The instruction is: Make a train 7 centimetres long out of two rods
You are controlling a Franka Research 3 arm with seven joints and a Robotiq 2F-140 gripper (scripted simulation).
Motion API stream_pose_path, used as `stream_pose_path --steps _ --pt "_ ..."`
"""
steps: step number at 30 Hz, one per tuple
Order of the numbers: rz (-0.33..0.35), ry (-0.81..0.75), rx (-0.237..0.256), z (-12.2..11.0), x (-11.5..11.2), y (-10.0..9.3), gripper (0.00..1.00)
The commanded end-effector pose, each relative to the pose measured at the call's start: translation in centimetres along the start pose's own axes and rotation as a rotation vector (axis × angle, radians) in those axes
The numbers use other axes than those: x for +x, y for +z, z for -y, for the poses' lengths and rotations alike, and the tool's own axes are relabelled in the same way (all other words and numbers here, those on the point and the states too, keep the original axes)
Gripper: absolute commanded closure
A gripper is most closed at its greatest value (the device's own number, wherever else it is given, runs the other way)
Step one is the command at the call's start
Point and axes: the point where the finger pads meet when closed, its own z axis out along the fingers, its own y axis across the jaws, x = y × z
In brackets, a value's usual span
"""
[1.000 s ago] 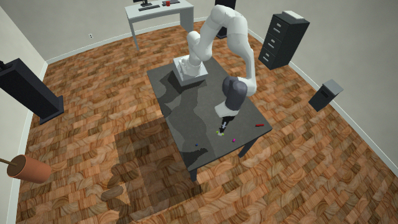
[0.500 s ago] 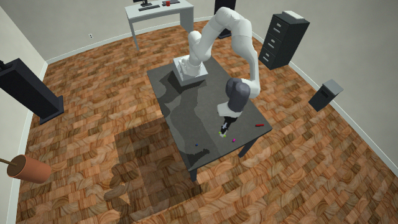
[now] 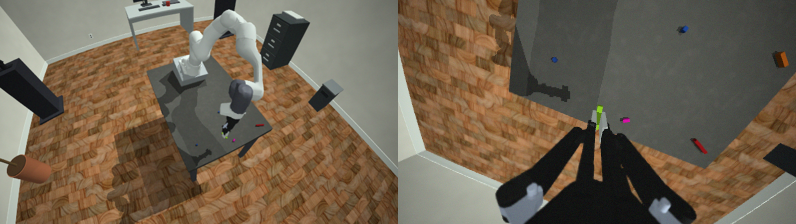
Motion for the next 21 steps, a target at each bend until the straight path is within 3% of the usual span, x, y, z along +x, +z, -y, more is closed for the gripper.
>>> stream_pose_path --steps 1,21 --pt "-0.017 0.149 -0.014 -0.6 -0.1 0.2 0.88" --pt "-0.021 0.493 -0.032 -2.0 -1.9 0.5 0.88"
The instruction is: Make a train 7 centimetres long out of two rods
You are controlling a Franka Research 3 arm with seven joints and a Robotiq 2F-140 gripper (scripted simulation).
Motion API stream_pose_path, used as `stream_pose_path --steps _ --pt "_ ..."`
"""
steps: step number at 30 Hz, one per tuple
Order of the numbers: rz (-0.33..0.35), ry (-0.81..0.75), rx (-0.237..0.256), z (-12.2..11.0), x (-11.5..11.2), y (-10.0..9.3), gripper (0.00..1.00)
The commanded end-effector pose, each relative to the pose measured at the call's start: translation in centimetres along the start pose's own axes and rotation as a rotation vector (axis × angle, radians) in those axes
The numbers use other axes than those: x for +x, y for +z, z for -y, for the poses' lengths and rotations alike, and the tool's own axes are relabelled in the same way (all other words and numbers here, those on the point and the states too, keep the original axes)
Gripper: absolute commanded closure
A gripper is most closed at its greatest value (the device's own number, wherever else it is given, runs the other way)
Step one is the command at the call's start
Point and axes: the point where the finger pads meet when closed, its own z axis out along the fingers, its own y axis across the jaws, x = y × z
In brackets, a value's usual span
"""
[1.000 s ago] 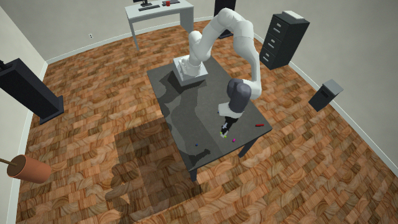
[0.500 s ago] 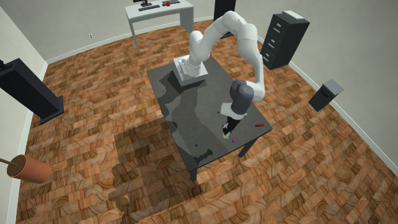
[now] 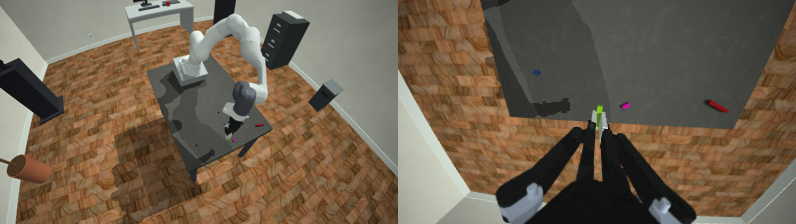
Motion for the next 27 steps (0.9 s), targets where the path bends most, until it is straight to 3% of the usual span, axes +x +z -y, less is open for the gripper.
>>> stream_pose_path --steps 1,27 --pt "-0.019 0.166 -0.008 -0.7 0.1 0.2 0.88" --pt "-0.036 0.578 -0.031 -3.1 -1.3 0.8 0.88"
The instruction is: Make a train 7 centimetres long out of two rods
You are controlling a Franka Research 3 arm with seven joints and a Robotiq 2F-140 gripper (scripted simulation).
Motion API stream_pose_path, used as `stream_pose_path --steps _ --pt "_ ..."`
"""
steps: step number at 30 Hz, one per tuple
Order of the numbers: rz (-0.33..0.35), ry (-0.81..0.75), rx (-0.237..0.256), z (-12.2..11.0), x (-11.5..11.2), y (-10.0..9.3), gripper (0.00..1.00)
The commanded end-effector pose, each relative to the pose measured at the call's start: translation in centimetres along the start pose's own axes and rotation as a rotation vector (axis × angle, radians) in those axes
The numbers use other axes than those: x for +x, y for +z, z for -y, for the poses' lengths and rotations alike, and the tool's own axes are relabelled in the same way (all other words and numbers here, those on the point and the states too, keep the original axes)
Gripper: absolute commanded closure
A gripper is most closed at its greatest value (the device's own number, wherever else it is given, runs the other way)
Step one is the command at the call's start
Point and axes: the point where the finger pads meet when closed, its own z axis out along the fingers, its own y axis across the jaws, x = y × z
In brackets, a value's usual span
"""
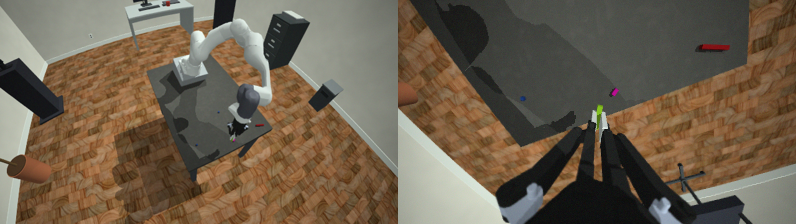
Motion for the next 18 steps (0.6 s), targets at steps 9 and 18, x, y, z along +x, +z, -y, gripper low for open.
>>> stream_pose_path --steps 9,18 --pt "-0.028 0.287 -0.006 -1.4 0.4 0.4 0.88" --pt "-0.036 0.402 -0.011 -2.2 0.3 0.6 0.88"
